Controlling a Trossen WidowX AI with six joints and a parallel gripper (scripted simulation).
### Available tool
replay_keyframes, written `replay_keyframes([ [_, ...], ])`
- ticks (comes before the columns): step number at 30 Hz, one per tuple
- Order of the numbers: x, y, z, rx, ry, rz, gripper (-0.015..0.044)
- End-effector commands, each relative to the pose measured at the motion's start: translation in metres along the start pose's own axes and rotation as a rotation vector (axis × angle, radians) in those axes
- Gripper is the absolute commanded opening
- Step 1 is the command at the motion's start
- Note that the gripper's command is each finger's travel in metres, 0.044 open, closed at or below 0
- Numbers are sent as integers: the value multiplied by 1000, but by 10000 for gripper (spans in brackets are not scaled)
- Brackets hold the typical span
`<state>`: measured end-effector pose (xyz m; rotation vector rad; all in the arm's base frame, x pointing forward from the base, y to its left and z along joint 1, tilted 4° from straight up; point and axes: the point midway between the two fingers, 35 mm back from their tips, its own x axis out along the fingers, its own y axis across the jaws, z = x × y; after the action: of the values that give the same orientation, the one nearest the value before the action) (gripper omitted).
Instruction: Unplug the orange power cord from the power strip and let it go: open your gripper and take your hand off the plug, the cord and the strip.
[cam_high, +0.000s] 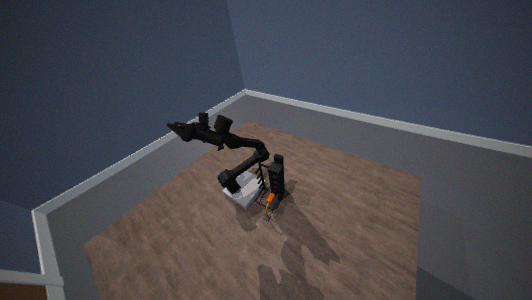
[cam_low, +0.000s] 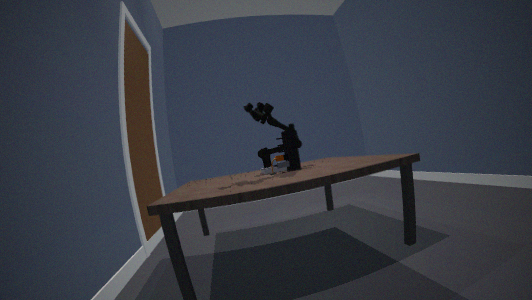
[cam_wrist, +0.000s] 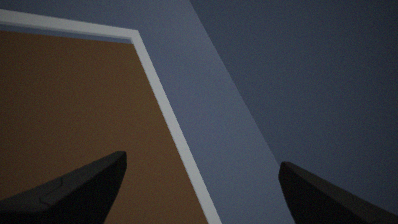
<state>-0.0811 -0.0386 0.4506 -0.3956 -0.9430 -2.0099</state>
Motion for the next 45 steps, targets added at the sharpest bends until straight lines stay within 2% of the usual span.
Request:
replay_keyframes([
  [1,1,1,-2,5,11,5,374],
  [9,20,58,-104,188,492,217,164],
  [15,-14,118,-178,263,909,365,160],
  [23,-112,178,-238,234,1429,511,160],
  [31,-237,197,-252,37,1875,601,160],
  [39,-356,166,-229,-332,2178,641,160],
  [45,-425,110,-204,-753,2245,605,160],
])
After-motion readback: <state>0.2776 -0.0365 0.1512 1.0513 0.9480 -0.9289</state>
